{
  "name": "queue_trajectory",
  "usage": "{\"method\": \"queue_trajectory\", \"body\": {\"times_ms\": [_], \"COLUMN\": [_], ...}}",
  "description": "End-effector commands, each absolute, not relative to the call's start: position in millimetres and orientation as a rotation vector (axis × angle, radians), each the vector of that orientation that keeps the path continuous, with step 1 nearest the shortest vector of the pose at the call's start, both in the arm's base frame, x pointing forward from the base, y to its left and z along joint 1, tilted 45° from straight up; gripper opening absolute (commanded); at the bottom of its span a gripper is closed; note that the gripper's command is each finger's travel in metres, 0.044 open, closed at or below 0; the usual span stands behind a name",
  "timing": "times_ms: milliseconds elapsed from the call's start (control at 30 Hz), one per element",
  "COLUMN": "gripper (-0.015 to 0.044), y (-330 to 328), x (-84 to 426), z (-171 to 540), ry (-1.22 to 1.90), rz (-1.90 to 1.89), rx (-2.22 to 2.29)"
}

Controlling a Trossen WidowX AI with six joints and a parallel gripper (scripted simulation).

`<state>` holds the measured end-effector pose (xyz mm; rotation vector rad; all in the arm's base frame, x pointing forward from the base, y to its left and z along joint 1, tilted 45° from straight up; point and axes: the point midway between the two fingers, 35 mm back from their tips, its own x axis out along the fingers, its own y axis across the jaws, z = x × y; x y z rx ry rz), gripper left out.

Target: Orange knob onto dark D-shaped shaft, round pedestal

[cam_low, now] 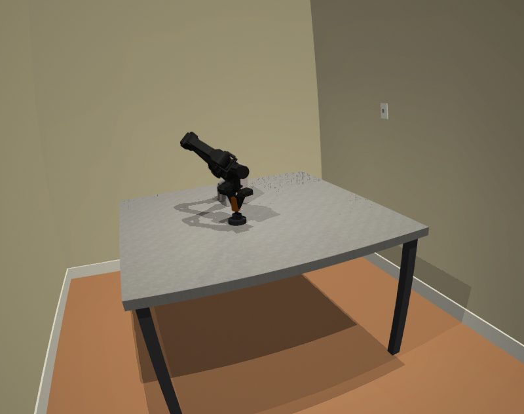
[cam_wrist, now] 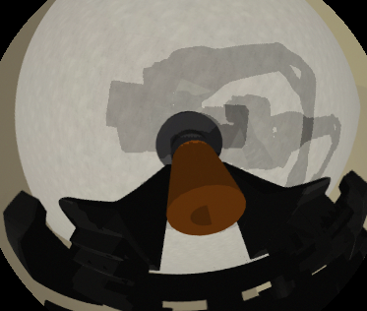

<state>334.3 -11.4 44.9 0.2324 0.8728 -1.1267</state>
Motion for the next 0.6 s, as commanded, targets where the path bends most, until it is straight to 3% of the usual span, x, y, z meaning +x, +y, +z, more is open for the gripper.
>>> {"method": "queue_trajectory", "body": {"times_ms": [0, 567], "gripper": [0.0, 0.0], "y": [-9.0, -10.2], "x": [336.0, 334.9], "z": [47.3, 44.3], "ry": [0.842, 0.755], "rz": [-1.145, -1.212], "rx": [0.278, 0.405]}}
